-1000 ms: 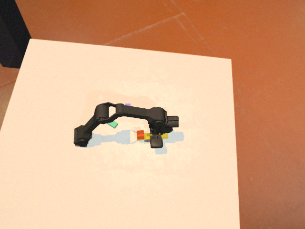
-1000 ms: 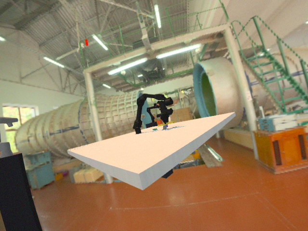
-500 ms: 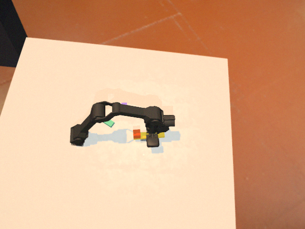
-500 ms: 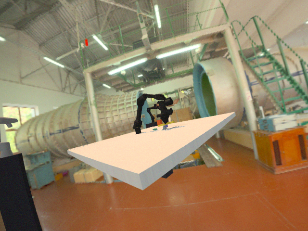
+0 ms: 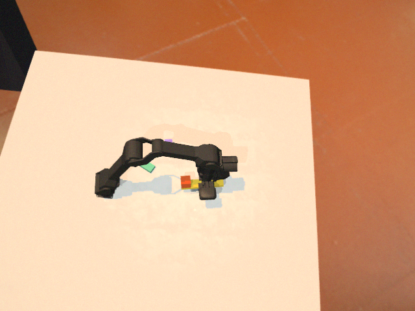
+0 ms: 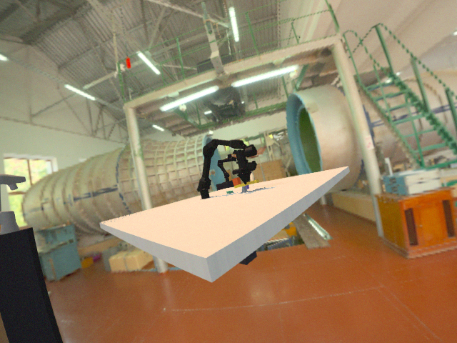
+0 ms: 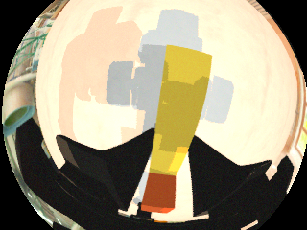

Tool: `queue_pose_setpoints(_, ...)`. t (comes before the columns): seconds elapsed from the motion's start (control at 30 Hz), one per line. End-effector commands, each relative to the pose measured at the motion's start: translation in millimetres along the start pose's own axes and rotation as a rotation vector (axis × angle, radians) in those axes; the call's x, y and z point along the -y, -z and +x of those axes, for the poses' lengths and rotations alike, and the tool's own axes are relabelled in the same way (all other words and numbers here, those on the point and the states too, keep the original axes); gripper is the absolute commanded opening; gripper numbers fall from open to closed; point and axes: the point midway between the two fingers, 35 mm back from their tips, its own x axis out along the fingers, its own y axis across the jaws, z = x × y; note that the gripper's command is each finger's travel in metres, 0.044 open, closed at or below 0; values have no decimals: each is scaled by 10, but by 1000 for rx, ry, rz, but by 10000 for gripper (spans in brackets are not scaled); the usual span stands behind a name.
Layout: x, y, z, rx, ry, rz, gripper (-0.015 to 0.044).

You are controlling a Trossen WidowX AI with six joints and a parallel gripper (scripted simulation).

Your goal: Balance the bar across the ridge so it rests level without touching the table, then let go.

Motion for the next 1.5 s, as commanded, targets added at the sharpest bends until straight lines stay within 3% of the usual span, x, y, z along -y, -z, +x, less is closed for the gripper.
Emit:
queue_pose_setpoints(0.0, -1, 2, 12, 0, -1, 0, 0)
queue_pose_setpoints(1.47, -2, 2, 48, 0, -1, 0, 0)
